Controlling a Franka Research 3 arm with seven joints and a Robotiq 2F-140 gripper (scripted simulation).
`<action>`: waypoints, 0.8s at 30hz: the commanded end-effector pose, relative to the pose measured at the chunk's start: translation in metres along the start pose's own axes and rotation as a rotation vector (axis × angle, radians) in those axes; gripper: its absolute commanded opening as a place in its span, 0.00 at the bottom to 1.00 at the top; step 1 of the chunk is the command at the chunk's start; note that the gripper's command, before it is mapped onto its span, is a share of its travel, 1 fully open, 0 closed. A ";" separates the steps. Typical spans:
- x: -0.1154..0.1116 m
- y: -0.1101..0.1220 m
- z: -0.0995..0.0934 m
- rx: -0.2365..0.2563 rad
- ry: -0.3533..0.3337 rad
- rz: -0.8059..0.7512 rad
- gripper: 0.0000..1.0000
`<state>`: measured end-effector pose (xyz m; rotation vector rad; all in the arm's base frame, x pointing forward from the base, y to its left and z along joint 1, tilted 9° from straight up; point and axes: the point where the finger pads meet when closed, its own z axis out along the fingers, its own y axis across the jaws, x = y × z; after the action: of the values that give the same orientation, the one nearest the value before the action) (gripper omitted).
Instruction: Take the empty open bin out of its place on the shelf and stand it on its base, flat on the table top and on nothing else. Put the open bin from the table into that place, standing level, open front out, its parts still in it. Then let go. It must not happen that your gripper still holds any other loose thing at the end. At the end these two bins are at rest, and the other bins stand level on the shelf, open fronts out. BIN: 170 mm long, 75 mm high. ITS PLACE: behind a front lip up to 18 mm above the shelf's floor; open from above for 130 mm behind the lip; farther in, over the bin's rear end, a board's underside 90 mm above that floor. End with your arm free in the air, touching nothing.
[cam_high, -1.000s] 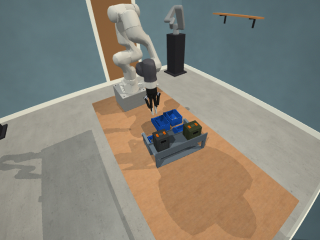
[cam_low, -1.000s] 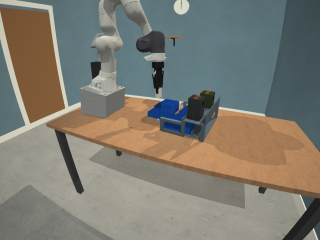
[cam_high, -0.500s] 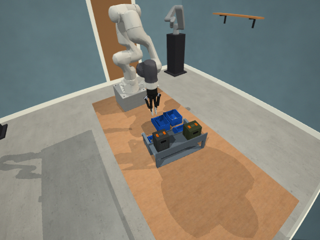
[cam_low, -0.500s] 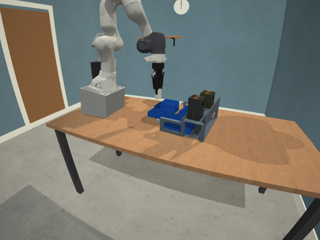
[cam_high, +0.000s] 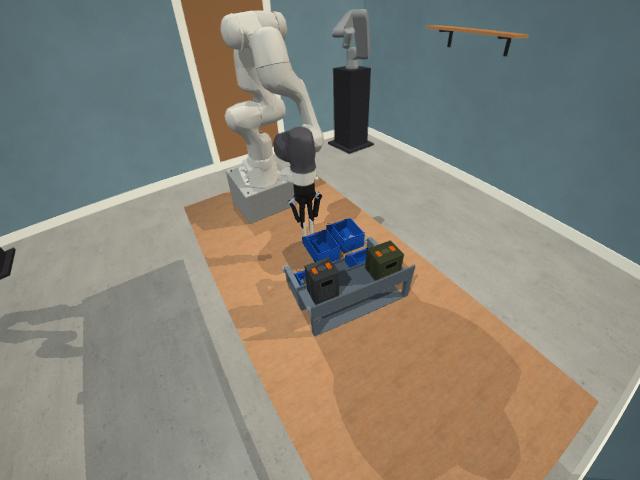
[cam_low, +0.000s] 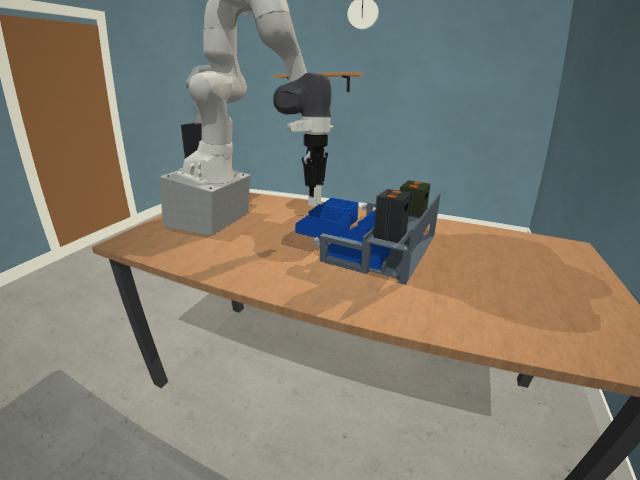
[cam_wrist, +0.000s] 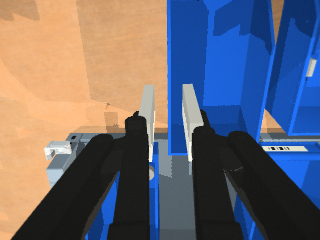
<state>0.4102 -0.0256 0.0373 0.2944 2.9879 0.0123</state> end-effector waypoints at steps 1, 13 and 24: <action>-0.007 0.001 0.002 -0.002 -0.020 0.008 0.15; -0.008 0.001 0.022 -0.002 -0.021 0.008 0.15; -0.008 0.001 0.031 -0.002 -0.021 0.008 0.15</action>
<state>0.4181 -0.0265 0.0077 0.3074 2.9783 0.0111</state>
